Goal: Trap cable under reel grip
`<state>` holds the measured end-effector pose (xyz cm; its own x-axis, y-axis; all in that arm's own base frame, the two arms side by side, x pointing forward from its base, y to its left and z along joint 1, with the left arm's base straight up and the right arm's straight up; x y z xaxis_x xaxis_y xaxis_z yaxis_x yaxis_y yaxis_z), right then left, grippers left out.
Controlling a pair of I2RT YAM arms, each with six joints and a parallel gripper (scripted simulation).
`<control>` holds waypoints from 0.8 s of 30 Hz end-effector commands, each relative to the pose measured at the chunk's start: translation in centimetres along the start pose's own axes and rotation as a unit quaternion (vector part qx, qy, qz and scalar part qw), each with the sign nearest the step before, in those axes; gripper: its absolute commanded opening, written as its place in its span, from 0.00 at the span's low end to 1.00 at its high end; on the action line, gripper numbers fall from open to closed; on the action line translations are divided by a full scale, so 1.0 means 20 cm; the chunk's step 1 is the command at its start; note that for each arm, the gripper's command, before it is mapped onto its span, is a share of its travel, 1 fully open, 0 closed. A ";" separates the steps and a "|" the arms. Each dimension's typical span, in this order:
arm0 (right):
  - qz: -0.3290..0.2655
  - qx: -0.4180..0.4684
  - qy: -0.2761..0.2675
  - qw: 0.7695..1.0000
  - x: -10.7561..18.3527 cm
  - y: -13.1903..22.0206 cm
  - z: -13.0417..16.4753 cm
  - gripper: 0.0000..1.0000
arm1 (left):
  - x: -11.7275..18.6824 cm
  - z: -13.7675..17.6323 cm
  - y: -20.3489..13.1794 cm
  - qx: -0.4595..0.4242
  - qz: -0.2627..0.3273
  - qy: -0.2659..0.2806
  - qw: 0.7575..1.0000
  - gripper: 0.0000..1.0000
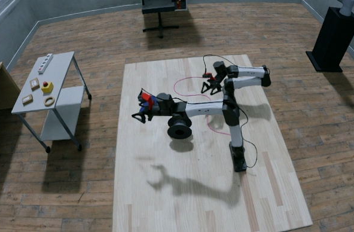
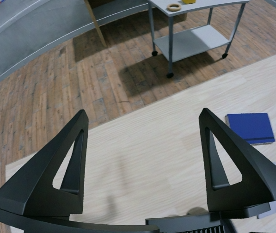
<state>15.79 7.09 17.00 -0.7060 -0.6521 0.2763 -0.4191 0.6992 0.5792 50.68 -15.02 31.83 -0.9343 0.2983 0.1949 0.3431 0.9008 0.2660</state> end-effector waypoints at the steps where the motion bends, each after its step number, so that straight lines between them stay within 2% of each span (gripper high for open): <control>1: 0.021 0.017 0.007 1.000 0.08 -0.01 -0.03 1.00 | 0.10 -0.21 -0.18 0.007 0.026 -0.036 0.999 1.00; 11: 0.168 -0.002 -0.035 0.985 0.22 -0.22 -0.10 1.00 | 0.36 -0.45 -0.93 0.007 0.174 -0.078 0.982 1.00; 12: 0.185 -0.007 -0.041 0.982 0.24 -0.25 -0.12 1.00 | 0.39 -0.47 -0.99 0.007 0.187 -0.081 0.979 1.00; 14: 0.185 -0.007 -0.041 0.982 0.24 -0.25 -0.12 1.00 | 0.39 -0.47 -0.99 0.007 0.187 -0.081 0.979 1.00; 19: 0.314 -0.032 -0.079 0.945 0.42 -0.43 -0.20 1.00 | 0.63 -0.56 -1.34 0.006 0.264 -0.100 0.959 1.00; 24: 0.475 -0.060 -0.124 0.869 0.67 -0.67 -0.29 1.00 | 0.96 -0.64 -1.68 0.008 0.351 -0.114 0.929 1.00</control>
<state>14.99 -8.55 16.44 -0.8503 0.1180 0.5129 0.3534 0.8502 0.3903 26.84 -42.71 35.29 -0.5325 0.8292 0.1700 0.8451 0.5094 0.1621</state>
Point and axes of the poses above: on each arm, the point where the finger pads meet when closed, its own x axis back along the fingers, its own y axis across the jaws, z = x × y, the point moved 5 cm from there along x, back along the fingers, and after that the axes turned 6 degrees about -x, right-handed, at the moved point
